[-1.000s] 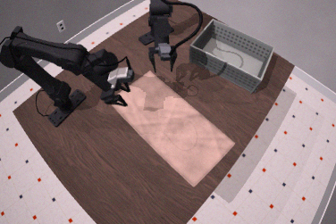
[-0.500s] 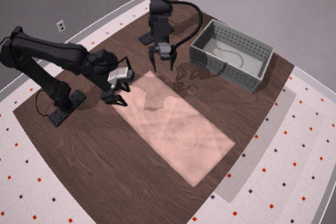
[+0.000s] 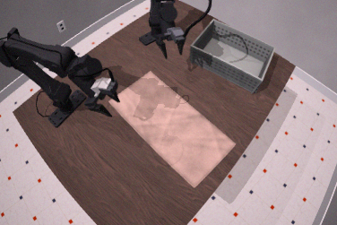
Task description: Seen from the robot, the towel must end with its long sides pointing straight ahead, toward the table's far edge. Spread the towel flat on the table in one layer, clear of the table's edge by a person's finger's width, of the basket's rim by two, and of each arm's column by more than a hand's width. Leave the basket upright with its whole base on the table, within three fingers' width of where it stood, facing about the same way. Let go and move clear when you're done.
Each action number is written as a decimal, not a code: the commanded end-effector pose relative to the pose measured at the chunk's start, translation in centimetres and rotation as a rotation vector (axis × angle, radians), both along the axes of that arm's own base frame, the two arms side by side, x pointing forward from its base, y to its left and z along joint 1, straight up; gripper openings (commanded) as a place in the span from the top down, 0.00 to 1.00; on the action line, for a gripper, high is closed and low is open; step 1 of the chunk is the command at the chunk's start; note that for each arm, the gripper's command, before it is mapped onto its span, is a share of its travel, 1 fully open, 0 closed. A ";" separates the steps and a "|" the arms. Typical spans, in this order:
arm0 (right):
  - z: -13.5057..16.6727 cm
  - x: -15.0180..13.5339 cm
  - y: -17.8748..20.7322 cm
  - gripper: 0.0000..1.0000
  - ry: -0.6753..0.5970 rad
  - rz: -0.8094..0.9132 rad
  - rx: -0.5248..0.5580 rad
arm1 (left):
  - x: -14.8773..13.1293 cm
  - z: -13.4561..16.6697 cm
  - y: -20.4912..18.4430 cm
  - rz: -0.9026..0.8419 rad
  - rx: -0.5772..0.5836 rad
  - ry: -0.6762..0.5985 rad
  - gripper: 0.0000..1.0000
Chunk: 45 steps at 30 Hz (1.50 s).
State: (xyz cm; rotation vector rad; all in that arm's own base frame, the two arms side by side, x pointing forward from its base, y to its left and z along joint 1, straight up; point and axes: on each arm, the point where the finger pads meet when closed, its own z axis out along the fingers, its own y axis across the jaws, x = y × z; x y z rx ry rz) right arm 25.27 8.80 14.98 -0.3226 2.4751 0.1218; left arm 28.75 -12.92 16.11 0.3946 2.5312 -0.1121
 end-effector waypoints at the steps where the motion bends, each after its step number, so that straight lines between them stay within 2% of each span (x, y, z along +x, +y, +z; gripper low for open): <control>1: 0.3 -1.3 -3.7 0.36 0.023 -0.142 -0.015 | -1.1 1.1 3.6 0.166 -0.003 -0.018 0.36; 3: 1.1 -1.4 -5.2 0.36 0.010 -0.209 -0.010 | -1.4 1.5 5.1 0.232 -0.008 -0.029 0.36; 5: 1.1 -1.4 -5.2 0.36 0.010 -0.209 -0.010 | -1.4 1.5 5.1 0.232 -0.008 -0.029 0.36; 6: 1.6 -1.4 -5.8 0.36 0.002 -0.226 -0.008 | -1.2 2.8 5.7 0.266 -0.023 -0.058 0.36; 7: 1.7 -1.6 -6.7 0.36 0.002 -0.260 -0.008 | -2.1 1.2 6.7 0.299 -0.003 -0.022 0.36; 13: 2.4 -2.4 -11.4 0.36 0.004 -0.454 -0.002 | -3.4 1.9 11.3 0.499 -0.007 -0.037 0.36; 16: 2.7 -2.9 -13.9 0.36 0.004 -0.554 -0.003 | -4.5 1.4 13.4 0.485 -0.007 -0.019 0.36; 18: 2.2 -2.9 -15.6 0.36 0.041 -0.620 -0.005 | -4.5 2.8 14.9 0.485 -0.016 -0.053 0.36; 20: 2.4 -3.2 -17.2 0.36 0.041 -0.687 -0.004 | -5.1 2.6 16.5 0.485 -0.012 -0.047 0.36; 22: 2.4 -3.2 -17.2 0.36 0.041 -0.687 -0.004 | -5.1 2.6 16.5 0.485 -0.012 -0.047 0.36; 29: 3.6 -3.7 -23.3 0.36 0.015 -0.921 -0.003 | -5.0 2.6 17.3 0.485 -0.011 -0.056 0.36; 32: 3.9 -4.1 -25.4 0.36 0.014 -0.922 -0.005 | -5.0 2.6 17.3 0.485 -0.011 -0.056 0.36; 45: 4.5 -4.2 -24.9 0.36 -0.007 -0.910 -0.009 | -5.0 2.2 17.2 0.486 -0.007 -0.037 0.36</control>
